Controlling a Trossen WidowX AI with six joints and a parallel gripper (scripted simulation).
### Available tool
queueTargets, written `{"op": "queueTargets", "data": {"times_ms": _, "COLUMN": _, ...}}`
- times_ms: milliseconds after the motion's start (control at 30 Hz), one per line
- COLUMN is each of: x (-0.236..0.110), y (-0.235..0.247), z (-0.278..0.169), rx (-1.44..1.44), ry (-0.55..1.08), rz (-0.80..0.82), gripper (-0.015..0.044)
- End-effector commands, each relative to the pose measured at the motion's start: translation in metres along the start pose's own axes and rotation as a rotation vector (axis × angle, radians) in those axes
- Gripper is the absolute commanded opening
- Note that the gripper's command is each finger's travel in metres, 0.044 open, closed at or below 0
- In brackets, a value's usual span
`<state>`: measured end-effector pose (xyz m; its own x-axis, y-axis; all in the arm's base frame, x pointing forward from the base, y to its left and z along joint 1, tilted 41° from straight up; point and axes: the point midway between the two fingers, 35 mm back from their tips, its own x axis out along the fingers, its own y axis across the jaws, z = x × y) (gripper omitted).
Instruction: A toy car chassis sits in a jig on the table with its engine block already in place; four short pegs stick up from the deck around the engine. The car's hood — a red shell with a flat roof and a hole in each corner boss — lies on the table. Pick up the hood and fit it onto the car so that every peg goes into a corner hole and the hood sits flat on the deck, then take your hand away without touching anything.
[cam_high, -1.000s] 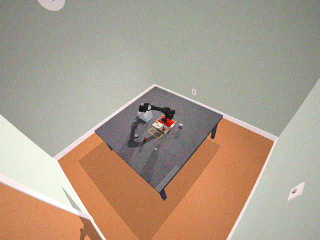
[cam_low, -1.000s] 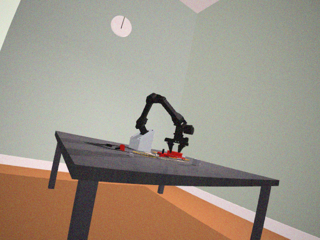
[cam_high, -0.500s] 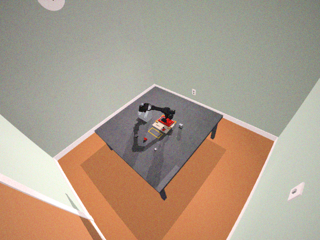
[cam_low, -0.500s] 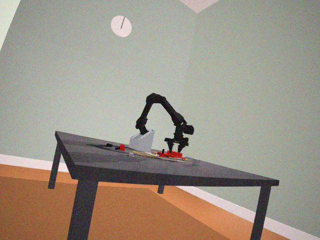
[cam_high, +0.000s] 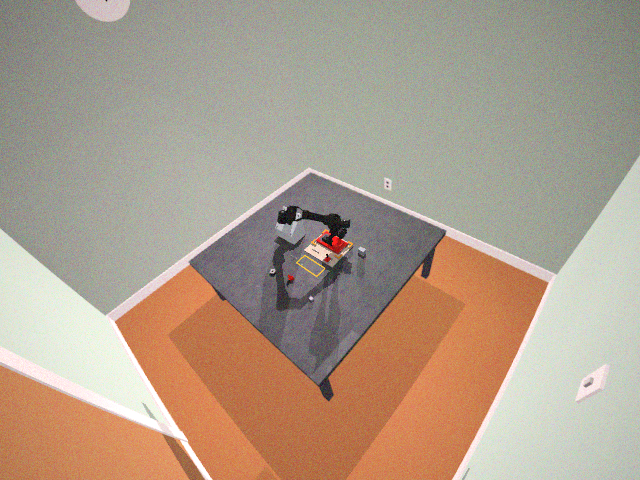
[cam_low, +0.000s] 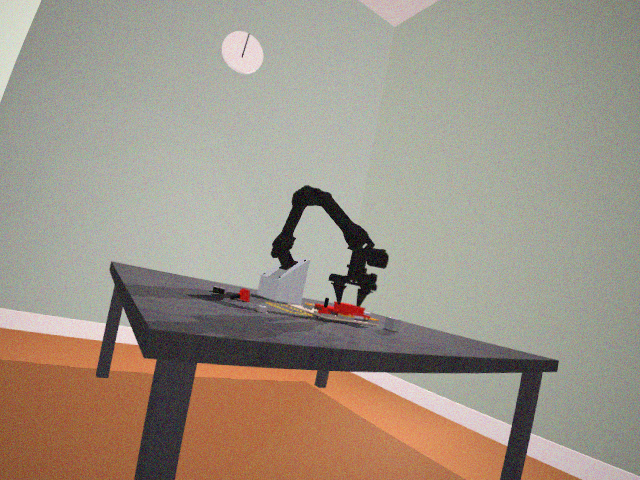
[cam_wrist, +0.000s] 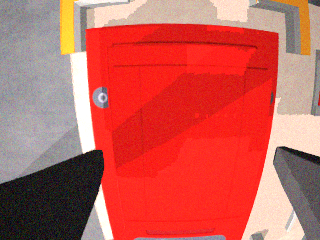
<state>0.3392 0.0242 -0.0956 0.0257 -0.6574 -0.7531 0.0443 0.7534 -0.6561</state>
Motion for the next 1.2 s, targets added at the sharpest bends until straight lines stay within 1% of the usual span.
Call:
{"op": "queueTargets", "data": {"times_ms": 0, "x": -0.027, "y": 0.003, "z": 0.003, "rx": 0.003, "ry": -0.013, "rz": 0.012, "gripper": 0.0440}}
{"op": "queueTargets", "data": {"times_ms": 100, "x": -0.057, "y": 0.002, "z": 0.001, "rx": 0.004, "ry": -0.015, "rz": 0.014, "gripper": 0.0440}}
{"op": "queueTargets", "data": {"times_ms": 167, "x": -0.065, "y": 0.002, "z": 0.000, "rx": 0.004, "ry": -0.015, "rz": 0.014, "gripper": 0.0440}}
{"op": "queueTargets", "data": {"times_ms": 1167, "x": -0.065, "y": 0.002, "z": 0.000, "rx": 0.004, "ry": -0.015, "rz": 0.014, "gripper": 0.0440}}
